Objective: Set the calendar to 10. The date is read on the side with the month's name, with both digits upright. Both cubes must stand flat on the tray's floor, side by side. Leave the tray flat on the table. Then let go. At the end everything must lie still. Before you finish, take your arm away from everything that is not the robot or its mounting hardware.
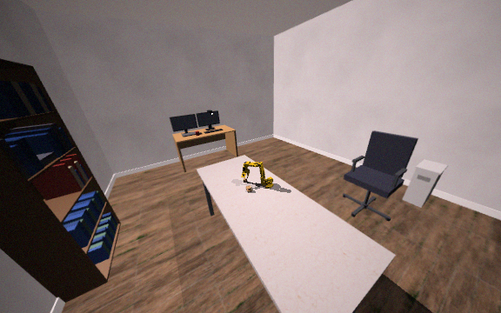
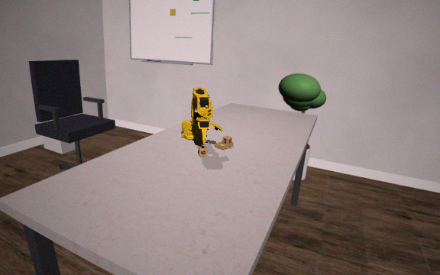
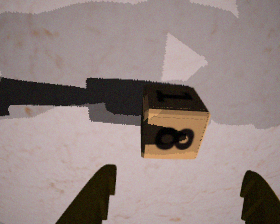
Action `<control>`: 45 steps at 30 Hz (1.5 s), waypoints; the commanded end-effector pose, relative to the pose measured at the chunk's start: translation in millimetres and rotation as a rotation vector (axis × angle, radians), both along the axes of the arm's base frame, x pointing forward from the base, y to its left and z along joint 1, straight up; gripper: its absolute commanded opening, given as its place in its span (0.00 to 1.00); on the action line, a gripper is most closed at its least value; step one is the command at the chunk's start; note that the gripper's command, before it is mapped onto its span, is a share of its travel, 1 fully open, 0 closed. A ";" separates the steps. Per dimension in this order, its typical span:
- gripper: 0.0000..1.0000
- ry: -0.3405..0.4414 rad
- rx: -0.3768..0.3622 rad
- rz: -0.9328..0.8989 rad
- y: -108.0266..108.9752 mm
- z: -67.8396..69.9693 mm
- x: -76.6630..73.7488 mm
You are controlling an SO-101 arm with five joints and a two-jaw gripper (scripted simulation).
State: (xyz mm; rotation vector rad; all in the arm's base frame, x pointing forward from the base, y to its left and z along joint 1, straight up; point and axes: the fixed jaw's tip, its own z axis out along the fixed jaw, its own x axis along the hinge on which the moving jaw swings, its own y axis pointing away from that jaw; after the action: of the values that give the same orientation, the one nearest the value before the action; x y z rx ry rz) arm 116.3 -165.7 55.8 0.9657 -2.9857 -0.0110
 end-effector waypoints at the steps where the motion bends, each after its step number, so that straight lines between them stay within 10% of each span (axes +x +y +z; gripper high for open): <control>1: 0.35 -0.029 -0.040 0.004 -5.9 8.5 2.5; 45: 0.35 -0.029 -0.040 0.004 -7.5 -28.7 3.6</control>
State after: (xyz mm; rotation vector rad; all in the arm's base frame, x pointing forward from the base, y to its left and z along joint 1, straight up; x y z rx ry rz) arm 119.3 -170.0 26.2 0.9678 -2.9920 0.0233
